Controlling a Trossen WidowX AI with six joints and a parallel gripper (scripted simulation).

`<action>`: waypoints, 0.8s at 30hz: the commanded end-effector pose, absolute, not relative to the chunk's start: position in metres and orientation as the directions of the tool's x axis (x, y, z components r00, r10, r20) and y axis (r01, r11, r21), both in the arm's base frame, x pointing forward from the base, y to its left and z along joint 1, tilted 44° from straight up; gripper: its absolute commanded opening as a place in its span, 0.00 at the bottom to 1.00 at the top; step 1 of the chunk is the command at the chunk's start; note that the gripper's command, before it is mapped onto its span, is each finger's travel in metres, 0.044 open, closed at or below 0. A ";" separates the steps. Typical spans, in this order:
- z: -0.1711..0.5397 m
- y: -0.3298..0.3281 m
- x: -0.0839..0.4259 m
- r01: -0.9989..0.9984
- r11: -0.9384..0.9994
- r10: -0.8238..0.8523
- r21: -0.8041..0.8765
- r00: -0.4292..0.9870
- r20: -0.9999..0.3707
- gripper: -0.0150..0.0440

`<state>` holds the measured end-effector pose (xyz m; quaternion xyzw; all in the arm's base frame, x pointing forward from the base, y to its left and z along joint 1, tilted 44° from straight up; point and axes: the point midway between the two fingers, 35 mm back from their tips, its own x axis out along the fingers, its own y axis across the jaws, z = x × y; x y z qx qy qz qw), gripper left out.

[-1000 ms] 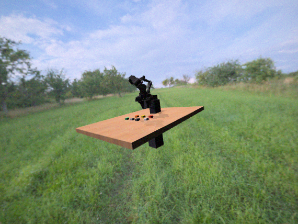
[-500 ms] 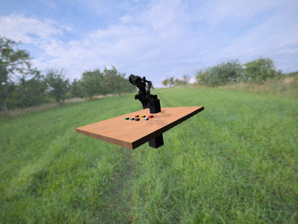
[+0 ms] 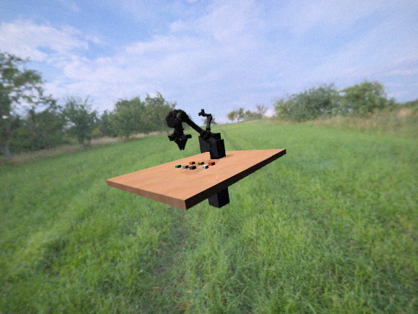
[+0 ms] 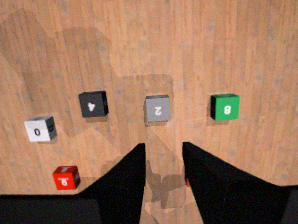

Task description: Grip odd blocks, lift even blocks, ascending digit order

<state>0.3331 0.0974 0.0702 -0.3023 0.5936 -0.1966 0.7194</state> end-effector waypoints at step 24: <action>0.007 0.026 0.347 -0.107 0.719 -0.659 -0.687 0.208 -0.723 0.93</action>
